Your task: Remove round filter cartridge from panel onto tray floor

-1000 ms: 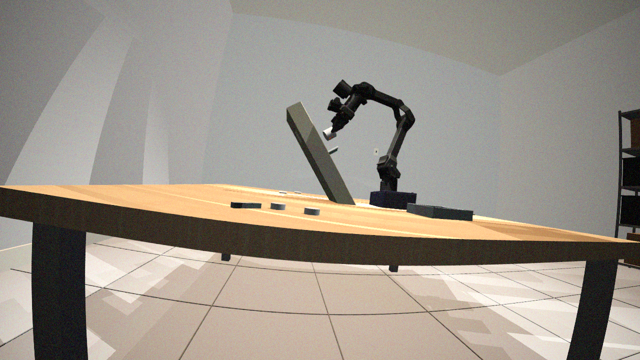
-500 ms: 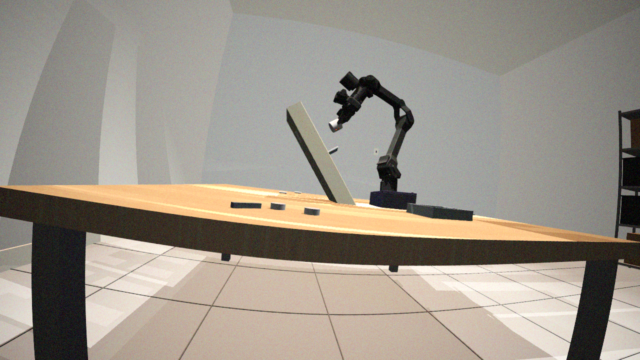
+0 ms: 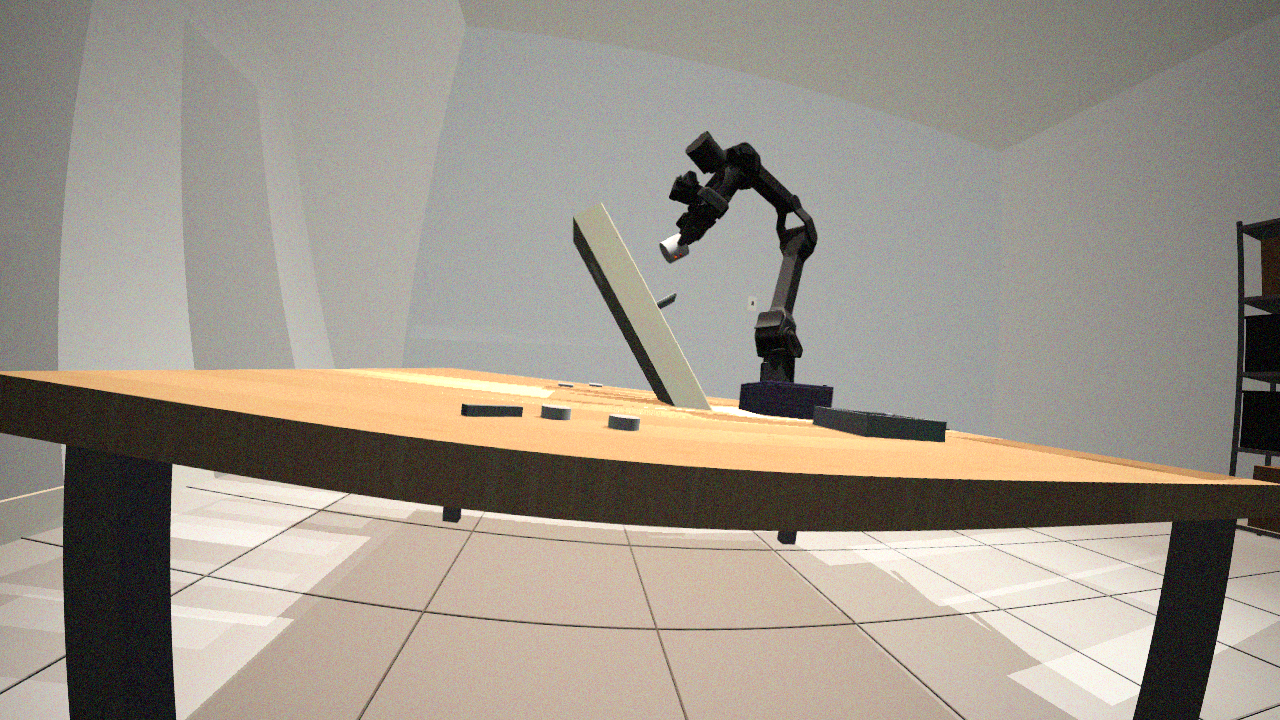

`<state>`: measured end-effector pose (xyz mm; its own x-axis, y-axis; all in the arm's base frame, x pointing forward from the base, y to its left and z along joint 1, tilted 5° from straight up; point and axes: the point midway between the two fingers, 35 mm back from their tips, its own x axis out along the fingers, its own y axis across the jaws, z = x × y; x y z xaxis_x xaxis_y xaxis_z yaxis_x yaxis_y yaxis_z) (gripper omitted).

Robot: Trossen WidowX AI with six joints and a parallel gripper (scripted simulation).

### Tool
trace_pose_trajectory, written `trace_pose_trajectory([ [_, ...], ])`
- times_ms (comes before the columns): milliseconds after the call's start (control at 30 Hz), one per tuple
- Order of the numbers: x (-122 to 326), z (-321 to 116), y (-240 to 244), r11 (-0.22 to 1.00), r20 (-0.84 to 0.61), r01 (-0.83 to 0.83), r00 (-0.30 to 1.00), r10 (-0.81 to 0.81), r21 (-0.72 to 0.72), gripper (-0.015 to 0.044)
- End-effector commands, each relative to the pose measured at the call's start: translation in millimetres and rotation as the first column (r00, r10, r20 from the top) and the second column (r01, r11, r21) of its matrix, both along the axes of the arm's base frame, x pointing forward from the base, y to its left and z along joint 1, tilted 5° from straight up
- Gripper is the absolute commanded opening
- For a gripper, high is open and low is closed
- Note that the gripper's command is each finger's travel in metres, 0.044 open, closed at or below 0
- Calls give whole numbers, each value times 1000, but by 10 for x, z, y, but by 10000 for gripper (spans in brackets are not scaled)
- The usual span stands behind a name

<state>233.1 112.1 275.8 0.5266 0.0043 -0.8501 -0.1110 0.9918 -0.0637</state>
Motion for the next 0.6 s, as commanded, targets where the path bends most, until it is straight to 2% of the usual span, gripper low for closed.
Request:
trace_pose_trajectory([
  [0, -5, -16, 139, 1000, 11, 6, 1000, -6, 2, 0],
  [133, -31, -32, 140, 1000, 1, -20, 1000, 20, 0, 0],
  [567, -392, -223, 741, 921, -31, -389, 921, 388, -8, 0],
])
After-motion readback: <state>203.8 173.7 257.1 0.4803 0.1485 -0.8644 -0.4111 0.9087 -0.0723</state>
